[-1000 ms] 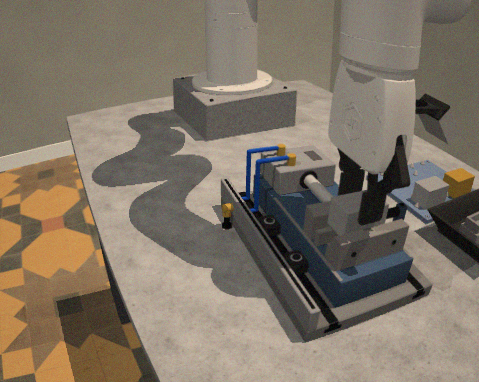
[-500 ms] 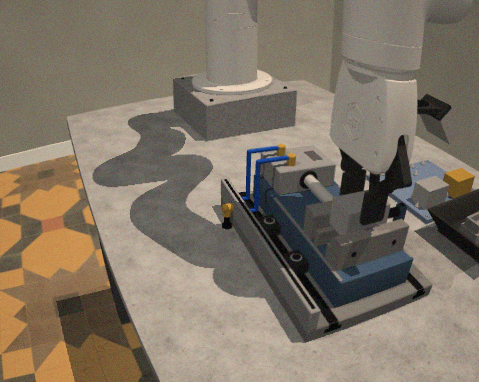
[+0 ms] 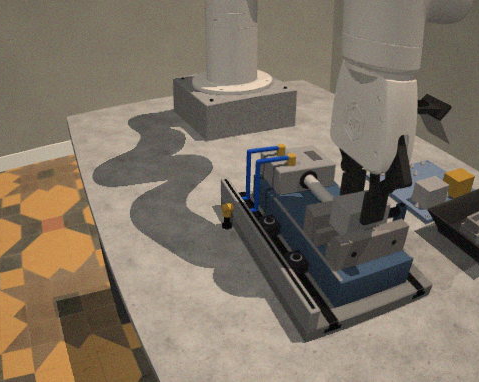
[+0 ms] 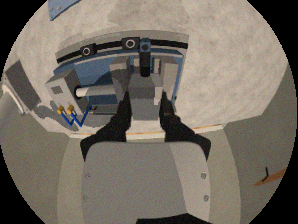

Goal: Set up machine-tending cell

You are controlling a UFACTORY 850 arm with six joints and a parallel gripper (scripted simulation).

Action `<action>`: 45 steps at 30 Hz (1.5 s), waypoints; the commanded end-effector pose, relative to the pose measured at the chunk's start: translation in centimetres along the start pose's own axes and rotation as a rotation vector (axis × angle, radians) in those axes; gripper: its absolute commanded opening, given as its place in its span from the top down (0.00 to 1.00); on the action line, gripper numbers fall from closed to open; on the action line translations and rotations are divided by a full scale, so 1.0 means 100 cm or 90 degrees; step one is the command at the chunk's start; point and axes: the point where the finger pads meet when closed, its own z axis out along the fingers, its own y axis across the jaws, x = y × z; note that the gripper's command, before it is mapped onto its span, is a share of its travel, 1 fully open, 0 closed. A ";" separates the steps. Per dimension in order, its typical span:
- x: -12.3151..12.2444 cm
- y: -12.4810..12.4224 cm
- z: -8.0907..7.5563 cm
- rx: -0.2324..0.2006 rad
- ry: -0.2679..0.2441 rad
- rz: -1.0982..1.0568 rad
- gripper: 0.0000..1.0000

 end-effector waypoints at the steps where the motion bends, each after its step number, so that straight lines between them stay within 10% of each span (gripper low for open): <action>1: 0.000 0.001 -0.001 -0.001 0.000 0.000 1.00; 44: 0.000 0.001 0.002 -0.001 0.000 0.000 1.00; 45: 0.000 0.001 0.002 -0.001 0.000 0.000 0.31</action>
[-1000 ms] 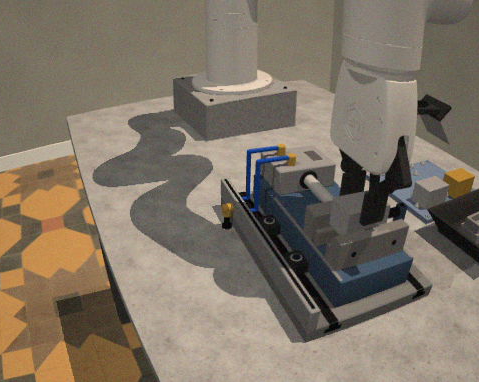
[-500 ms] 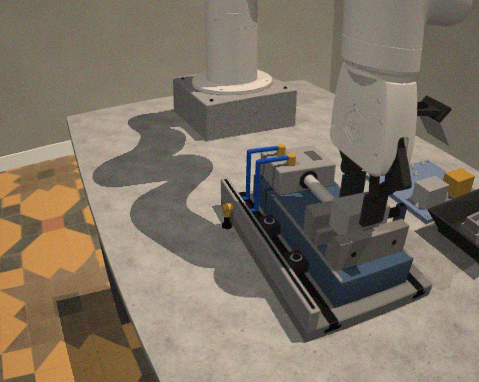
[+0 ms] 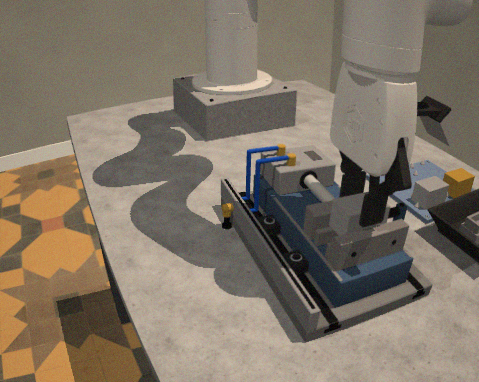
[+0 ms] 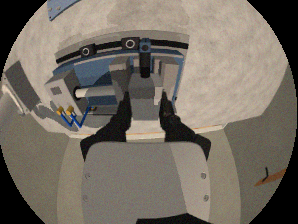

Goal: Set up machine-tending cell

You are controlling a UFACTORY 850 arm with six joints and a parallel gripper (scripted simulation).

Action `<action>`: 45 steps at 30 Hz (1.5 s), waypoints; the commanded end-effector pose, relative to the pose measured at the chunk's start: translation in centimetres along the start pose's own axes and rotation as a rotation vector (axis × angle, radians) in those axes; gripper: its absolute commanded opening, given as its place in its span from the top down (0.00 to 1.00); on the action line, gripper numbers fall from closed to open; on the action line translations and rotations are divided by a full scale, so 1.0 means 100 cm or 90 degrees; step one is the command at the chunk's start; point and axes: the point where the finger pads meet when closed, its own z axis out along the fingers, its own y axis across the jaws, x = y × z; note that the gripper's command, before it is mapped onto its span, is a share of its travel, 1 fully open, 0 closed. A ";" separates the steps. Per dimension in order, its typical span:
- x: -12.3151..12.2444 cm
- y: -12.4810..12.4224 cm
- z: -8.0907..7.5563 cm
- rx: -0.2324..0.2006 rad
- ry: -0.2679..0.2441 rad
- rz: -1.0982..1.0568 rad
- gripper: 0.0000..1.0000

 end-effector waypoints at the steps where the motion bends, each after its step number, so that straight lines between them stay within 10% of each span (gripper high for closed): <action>1: 0.000 0.001 -0.001 -0.001 0.000 0.000 0.31; 45: 0.000 0.001 -0.008 -0.001 0.000 0.000 0.31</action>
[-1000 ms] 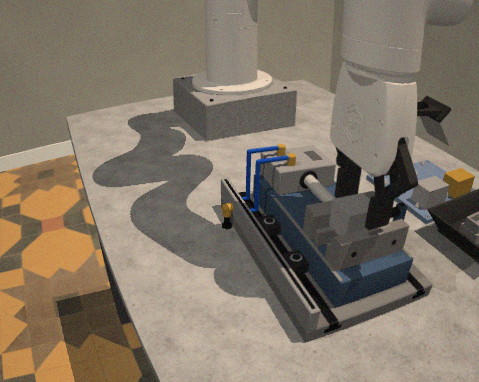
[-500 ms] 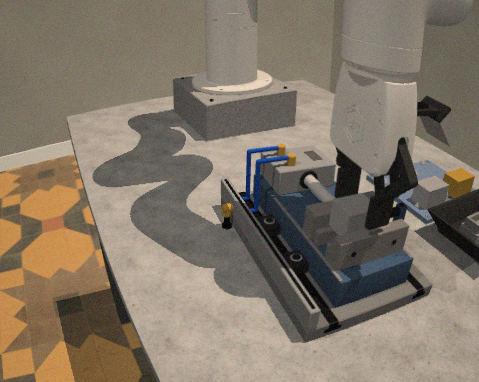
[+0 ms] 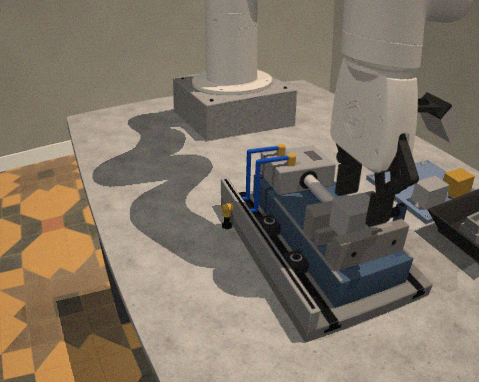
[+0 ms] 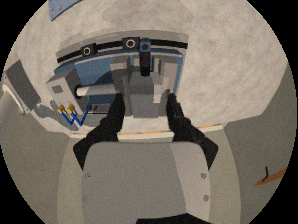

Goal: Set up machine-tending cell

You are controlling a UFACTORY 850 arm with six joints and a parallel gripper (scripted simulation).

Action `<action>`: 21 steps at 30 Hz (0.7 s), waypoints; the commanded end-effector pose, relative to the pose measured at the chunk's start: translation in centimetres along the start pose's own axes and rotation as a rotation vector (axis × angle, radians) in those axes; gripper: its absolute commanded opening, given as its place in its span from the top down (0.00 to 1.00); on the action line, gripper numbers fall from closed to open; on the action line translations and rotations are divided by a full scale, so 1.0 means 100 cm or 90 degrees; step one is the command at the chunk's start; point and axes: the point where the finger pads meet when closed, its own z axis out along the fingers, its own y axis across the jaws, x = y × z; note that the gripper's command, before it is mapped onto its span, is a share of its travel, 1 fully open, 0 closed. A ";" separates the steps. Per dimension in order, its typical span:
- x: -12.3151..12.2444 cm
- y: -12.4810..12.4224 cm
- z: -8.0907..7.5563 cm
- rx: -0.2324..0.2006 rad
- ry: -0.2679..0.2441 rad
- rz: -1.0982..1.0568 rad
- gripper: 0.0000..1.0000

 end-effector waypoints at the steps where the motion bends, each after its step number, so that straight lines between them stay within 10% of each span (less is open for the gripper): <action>1: 0.000 0.001 -0.004 -0.001 0.000 0.000 0.31; 21: 0.000 0.001 -0.055 -0.001 0.000 0.000 0.31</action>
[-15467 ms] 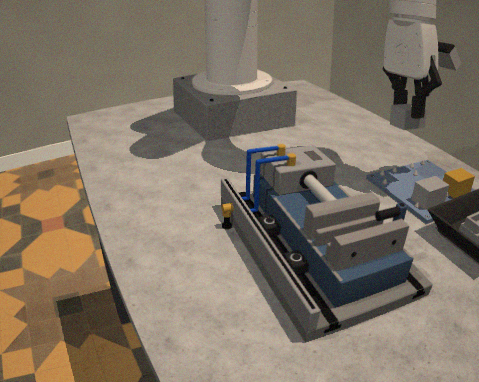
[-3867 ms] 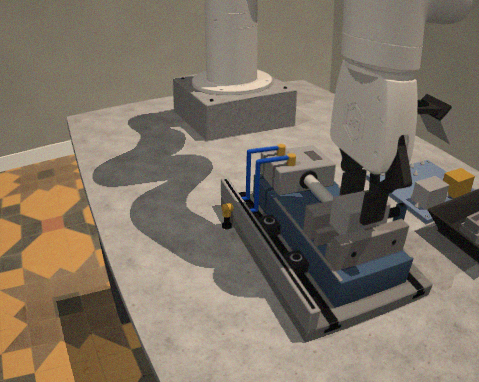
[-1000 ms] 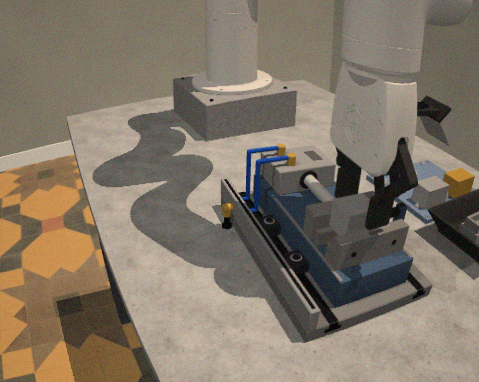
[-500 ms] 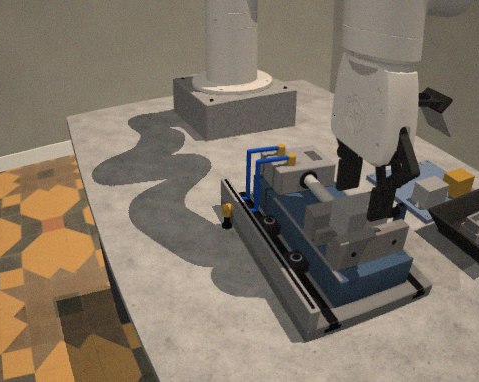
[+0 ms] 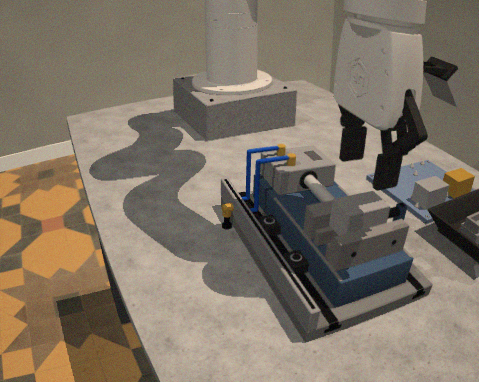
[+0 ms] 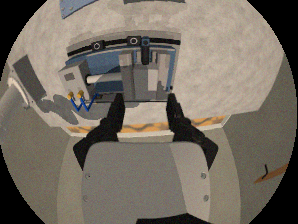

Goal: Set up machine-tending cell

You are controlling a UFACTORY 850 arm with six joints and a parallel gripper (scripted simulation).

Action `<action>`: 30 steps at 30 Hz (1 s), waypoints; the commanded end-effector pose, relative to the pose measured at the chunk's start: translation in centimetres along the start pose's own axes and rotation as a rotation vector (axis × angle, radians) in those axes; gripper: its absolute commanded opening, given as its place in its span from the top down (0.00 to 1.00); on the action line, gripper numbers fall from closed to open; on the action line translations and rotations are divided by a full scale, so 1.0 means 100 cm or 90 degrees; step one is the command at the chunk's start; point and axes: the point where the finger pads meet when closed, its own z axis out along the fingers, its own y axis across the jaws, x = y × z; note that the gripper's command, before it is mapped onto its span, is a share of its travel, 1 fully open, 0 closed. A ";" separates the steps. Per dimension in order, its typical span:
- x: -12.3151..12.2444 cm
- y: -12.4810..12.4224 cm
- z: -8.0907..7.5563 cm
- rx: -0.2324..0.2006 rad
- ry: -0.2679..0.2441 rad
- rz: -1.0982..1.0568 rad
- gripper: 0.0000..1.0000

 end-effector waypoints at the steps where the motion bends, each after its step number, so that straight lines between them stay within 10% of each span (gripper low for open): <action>1: 0.000 0.001 -0.013 -0.002 0.000 0.000 0.31; 18: 0.000 0.001 -0.030 -0.002 0.000 0.000 0.31; 19: 0.000 0.001 -0.030 -0.002 0.000 0.000 1.00; 30: 0.000 0.001 -0.030 -0.002 0.000 0.000 1.00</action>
